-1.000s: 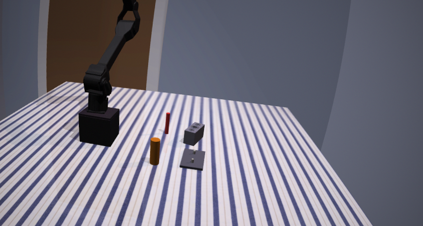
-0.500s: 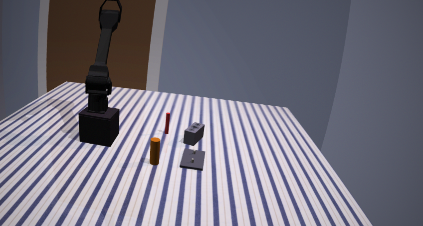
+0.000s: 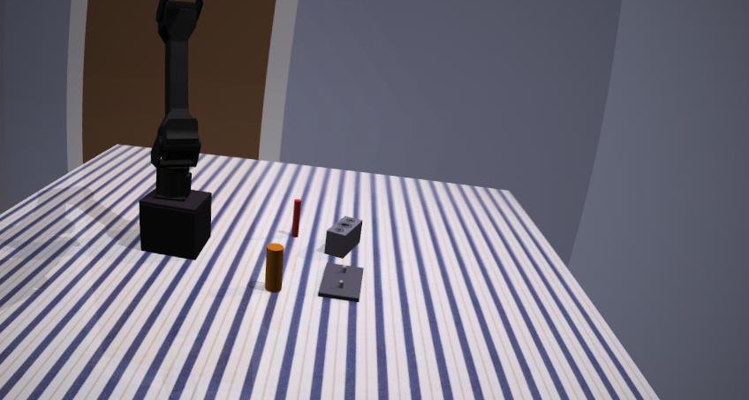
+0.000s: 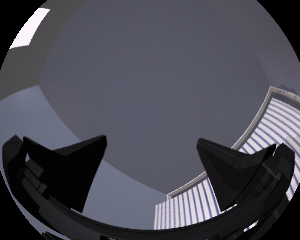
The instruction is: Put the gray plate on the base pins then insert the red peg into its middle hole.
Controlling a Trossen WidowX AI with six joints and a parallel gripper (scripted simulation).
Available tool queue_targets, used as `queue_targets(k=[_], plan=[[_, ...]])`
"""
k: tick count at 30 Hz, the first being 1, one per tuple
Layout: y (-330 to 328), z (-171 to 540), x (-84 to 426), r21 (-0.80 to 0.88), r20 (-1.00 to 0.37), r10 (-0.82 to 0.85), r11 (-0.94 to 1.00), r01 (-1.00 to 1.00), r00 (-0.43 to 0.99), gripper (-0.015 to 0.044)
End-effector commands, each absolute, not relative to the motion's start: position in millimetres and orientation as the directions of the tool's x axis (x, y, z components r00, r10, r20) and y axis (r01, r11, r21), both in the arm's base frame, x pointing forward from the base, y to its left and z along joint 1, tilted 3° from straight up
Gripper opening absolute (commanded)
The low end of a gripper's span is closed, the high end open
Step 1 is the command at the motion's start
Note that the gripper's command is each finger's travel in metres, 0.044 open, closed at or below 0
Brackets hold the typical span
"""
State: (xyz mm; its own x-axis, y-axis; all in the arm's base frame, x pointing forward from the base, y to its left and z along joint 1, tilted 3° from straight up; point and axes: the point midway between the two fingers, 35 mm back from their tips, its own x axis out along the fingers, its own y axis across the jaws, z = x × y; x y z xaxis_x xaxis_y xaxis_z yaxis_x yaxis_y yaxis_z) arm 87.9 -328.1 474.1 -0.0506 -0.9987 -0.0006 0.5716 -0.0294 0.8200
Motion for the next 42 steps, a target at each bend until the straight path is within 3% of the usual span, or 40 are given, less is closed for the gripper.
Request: queue_targets(k=[1, 5, 11, 18, 23, 30, 37, 42], plan=[[-331, 443, 138, 0.702, -0.102, -0.991, -0.006, 0.712, 0.092, 0.044], [-327, 423, 169, 0.608, -0.167, -0.97, 0.038, 0.793, 0.175, 0.044], [-303, 369, 244, 0.306, -0.346, -0.864, 0.265, 0.914, 0.366, 0.044], [-249, 302, 316, -0.035, -0.557, -0.663, 0.621, 0.783, 0.5, 0.044], [-200, 255, 351, -0.208, -0.696, -0.496, 0.831, 0.516, 0.519, 0.044], [-108, 184, 377, -0.294, -0.876, -0.224, 0.95, -0.104, 0.426, 0.044], [-12, 124, 367, -0.147, -0.98, -0.01, 0.707, -0.692, 0.198, 0.044], [31, 101, 350, -0.022, -0.997, 0.056, 0.484, -0.875, 0.056, 0.044]])
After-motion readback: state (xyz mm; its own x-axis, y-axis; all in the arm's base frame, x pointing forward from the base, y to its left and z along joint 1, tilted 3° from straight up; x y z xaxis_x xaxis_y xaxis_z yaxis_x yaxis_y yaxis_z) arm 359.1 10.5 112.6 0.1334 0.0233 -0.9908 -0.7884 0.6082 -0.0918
